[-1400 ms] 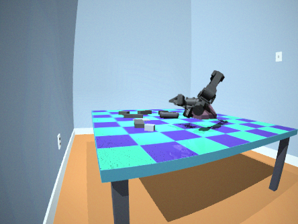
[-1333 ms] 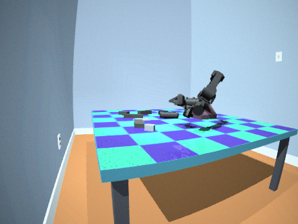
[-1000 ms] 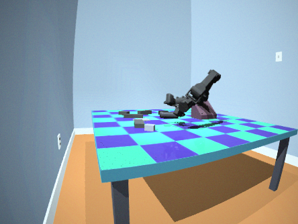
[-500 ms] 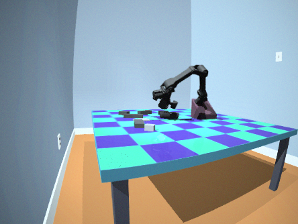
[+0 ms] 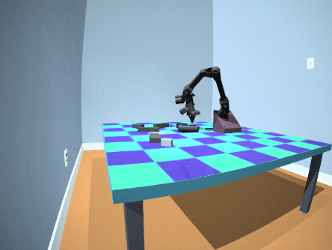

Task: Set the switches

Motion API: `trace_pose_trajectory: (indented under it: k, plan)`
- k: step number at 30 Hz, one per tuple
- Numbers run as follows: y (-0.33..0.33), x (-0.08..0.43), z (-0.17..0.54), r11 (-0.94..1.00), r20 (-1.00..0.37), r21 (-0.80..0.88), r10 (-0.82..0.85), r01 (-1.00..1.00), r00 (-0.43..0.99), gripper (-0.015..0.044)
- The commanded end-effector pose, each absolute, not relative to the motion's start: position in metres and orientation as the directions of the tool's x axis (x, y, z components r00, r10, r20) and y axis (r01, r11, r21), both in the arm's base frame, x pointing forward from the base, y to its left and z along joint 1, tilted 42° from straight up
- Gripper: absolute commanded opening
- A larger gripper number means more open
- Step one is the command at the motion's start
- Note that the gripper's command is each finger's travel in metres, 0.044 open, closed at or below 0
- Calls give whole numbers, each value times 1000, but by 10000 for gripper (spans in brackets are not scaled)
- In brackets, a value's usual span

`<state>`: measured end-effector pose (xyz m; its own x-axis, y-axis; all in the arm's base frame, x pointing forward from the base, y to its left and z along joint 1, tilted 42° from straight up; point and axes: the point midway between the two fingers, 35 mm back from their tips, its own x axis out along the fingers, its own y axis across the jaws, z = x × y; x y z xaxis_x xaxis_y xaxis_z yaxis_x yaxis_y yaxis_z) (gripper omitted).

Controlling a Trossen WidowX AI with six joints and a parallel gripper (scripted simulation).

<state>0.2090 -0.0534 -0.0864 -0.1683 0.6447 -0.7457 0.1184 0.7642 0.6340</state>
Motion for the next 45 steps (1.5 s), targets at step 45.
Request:
trace_pose_trajectory:
  k: [45]
  plan:
    - [-13,188,-118,427,-536,796,826,429,175,0]
